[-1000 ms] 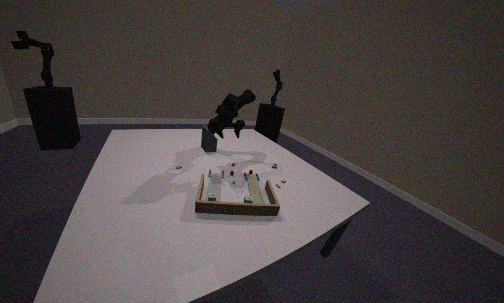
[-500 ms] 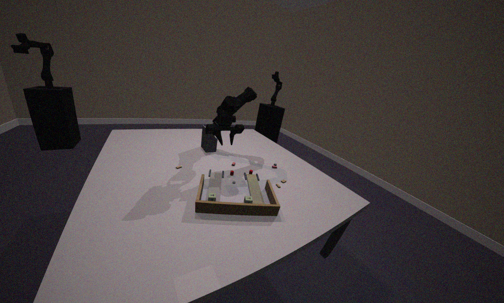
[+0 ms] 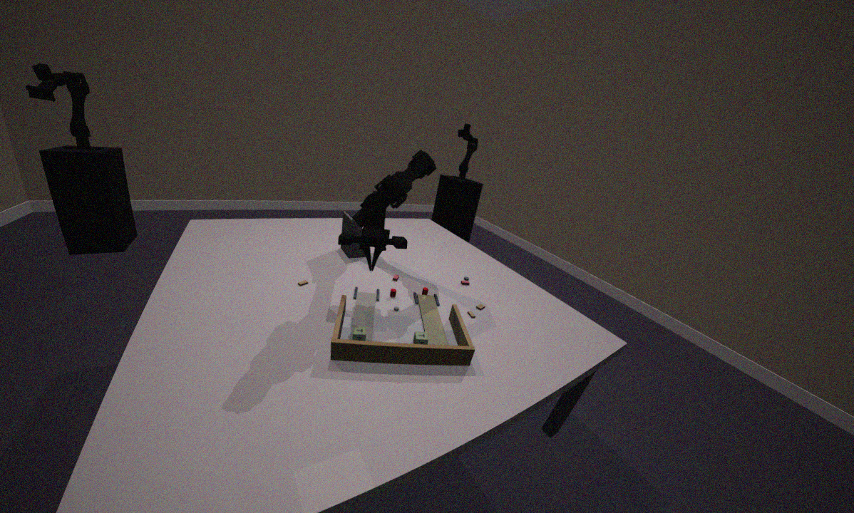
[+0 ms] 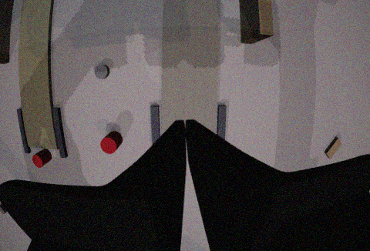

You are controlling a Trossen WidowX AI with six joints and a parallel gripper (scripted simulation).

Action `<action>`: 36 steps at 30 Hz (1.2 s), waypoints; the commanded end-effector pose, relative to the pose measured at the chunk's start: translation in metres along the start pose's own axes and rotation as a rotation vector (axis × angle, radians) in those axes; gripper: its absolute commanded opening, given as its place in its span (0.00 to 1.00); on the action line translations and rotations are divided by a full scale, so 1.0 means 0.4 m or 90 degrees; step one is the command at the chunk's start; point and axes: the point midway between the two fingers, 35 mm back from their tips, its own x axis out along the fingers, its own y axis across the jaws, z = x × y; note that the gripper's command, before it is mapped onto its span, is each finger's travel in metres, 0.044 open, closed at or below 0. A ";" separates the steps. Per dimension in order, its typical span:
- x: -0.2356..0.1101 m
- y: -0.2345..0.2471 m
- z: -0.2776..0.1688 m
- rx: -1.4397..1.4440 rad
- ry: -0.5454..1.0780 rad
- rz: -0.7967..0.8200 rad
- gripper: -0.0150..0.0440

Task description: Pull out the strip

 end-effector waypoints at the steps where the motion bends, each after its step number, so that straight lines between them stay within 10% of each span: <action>1: 0.065 -0.020 -0.016 0.031 0.143 -0.029 0.25; 36: 0.171 -0.019 -0.042 0.031 0.143 -0.029 0.25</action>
